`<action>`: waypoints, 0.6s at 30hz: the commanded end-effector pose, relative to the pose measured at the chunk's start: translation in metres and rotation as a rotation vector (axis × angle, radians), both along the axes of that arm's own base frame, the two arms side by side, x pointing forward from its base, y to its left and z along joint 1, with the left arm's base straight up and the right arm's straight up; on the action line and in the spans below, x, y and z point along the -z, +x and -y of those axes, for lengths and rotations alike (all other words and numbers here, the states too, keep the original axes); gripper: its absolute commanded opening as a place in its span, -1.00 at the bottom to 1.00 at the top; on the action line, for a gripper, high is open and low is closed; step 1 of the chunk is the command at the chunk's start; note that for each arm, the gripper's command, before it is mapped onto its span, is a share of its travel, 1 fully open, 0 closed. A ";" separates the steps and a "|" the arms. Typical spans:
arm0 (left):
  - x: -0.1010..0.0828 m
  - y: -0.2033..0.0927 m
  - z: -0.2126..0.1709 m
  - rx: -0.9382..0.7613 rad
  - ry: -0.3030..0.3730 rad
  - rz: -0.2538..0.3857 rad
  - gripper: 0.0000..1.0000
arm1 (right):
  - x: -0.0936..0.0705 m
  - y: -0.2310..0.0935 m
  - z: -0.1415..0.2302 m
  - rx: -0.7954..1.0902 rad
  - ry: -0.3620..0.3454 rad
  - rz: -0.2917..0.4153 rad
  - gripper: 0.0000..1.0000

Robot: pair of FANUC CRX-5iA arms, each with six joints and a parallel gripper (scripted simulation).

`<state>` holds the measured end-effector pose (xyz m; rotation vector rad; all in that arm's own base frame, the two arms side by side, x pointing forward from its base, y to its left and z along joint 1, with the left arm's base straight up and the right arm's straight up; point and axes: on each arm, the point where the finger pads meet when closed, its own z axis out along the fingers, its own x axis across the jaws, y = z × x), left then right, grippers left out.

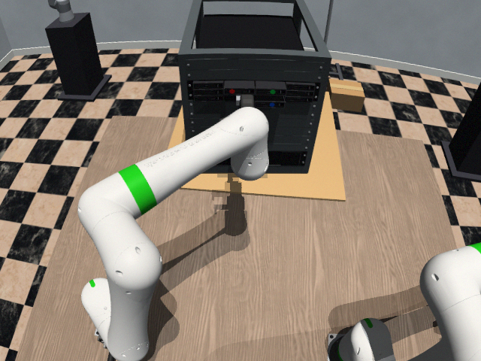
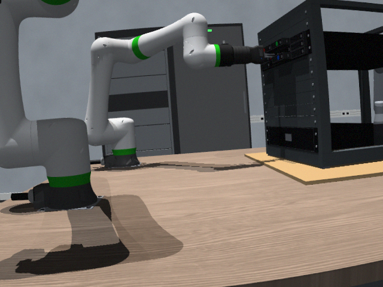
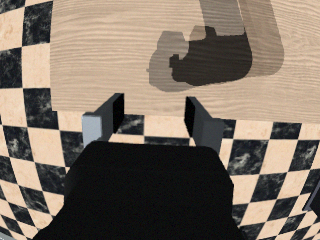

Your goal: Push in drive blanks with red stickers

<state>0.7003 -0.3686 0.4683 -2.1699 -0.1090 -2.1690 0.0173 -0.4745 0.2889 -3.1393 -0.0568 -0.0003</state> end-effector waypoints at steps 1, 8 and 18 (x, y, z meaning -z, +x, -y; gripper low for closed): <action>-0.002 0.000 0.000 0.000 -0.002 0.002 -1.00 | -0.001 0.000 0.000 0.000 -0.002 0.000 1.00; -0.002 0.000 0.000 0.000 -0.002 0.002 -1.00 | -0.001 0.000 0.000 0.000 -0.002 0.000 1.00; -0.002 -0.022 0.002 0.000 -0.002 0.002 -1.00 | -0.001 0.000 0.000 0.000 -0.002 0.000 1.00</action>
